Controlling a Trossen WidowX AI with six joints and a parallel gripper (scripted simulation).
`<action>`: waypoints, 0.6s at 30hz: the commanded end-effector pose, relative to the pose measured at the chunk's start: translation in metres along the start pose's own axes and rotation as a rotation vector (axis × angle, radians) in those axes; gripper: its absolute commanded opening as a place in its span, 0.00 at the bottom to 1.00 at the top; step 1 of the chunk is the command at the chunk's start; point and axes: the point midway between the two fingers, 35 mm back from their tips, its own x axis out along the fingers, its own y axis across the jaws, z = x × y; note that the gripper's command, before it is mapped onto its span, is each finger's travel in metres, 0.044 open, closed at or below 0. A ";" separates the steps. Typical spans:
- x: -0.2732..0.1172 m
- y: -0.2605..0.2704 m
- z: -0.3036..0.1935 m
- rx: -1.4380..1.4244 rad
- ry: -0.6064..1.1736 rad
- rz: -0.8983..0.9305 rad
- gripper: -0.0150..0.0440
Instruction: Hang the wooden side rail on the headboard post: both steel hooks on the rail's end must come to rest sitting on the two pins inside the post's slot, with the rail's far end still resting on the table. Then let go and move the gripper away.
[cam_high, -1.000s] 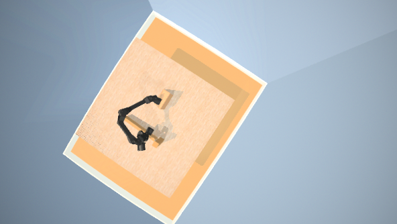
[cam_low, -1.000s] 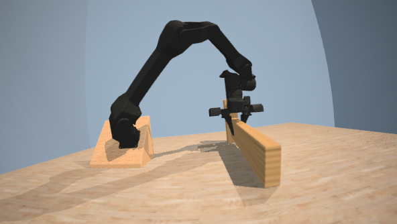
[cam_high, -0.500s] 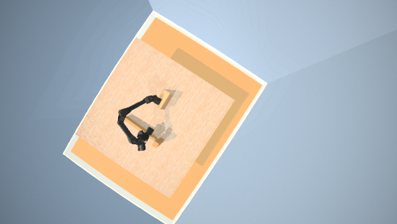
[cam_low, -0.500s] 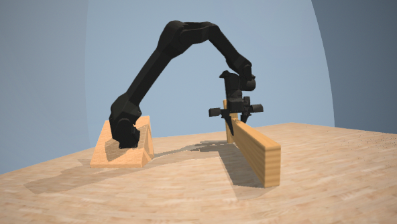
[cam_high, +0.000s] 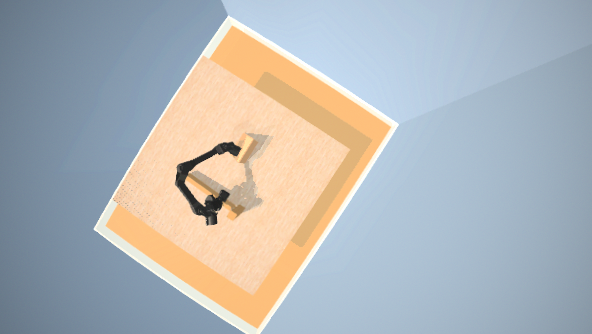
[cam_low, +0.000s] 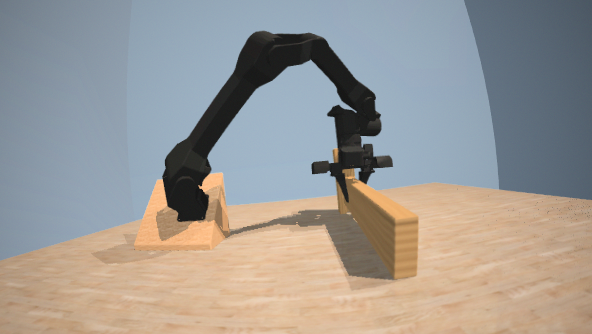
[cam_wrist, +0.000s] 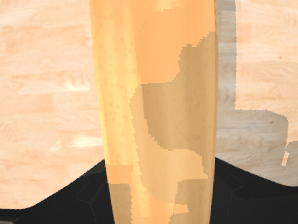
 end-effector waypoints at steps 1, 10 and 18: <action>-0.008 0.002 -0.005 -0.002 0.009 0.018 0.25; -0.008 0.001 -0.006 -0.002 0.009 0.018 0.25; -0.008 0.001 -0.007 -0.002 0.009 0.018 0.25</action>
